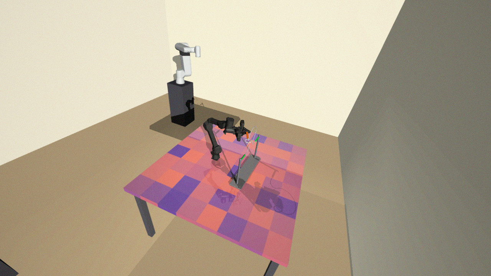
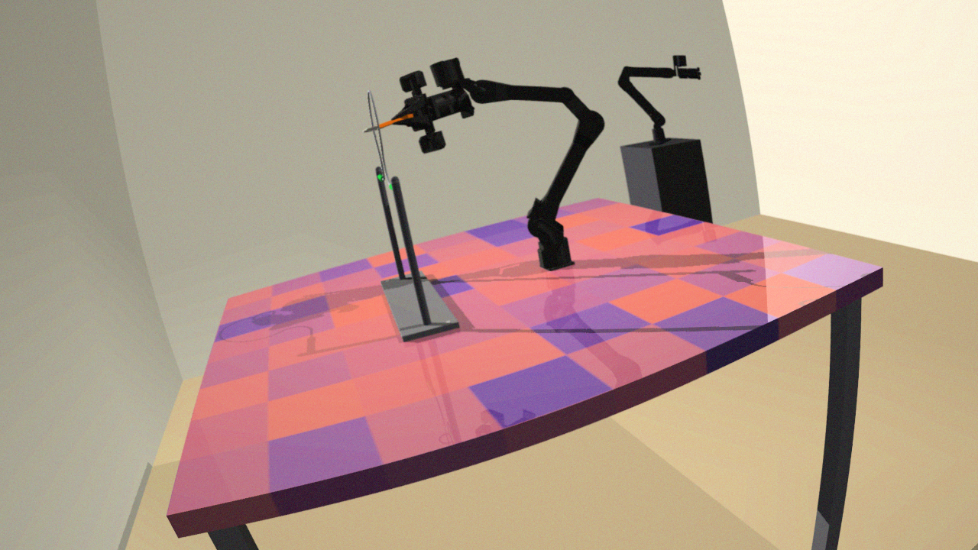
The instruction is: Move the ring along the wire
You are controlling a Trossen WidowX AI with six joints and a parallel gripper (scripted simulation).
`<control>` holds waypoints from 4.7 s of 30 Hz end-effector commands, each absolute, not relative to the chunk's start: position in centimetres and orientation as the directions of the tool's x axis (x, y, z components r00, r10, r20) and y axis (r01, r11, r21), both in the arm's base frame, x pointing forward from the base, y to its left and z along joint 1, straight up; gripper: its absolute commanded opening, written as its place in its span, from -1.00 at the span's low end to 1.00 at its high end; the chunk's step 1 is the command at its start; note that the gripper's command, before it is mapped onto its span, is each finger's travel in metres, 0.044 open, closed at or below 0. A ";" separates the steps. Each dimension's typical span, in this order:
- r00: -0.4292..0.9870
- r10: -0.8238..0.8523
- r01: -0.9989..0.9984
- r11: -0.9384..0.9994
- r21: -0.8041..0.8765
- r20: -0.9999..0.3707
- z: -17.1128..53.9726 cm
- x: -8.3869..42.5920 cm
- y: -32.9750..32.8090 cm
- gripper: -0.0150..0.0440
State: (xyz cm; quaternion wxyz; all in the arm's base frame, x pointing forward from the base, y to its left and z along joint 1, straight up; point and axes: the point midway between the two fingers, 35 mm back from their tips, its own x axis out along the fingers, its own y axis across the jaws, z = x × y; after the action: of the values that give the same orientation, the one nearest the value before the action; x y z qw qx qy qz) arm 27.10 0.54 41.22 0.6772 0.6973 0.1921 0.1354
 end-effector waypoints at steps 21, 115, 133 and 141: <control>0.889 0.400 0.109 0.289 0.951 -0.223 40.7 27.2 0.4 -1.00; 0.863 -0.112 0.175 0.981 0.084 -0.492 38.7 27.1 -1.6 -1.00; 0.856 -0.224 0.179 0.974 -0.138 -0.466 38.7 27.1 -2.2 -1.00; 0.853 -0.271 0.180 0.955 -0.236 -0.446 38.7 27.1 -2.4 -1.00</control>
State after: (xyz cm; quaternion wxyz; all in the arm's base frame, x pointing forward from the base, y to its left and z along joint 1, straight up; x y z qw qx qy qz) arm 27.06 -2.36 38.90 0.9605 -0.0740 0.2430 -0.1136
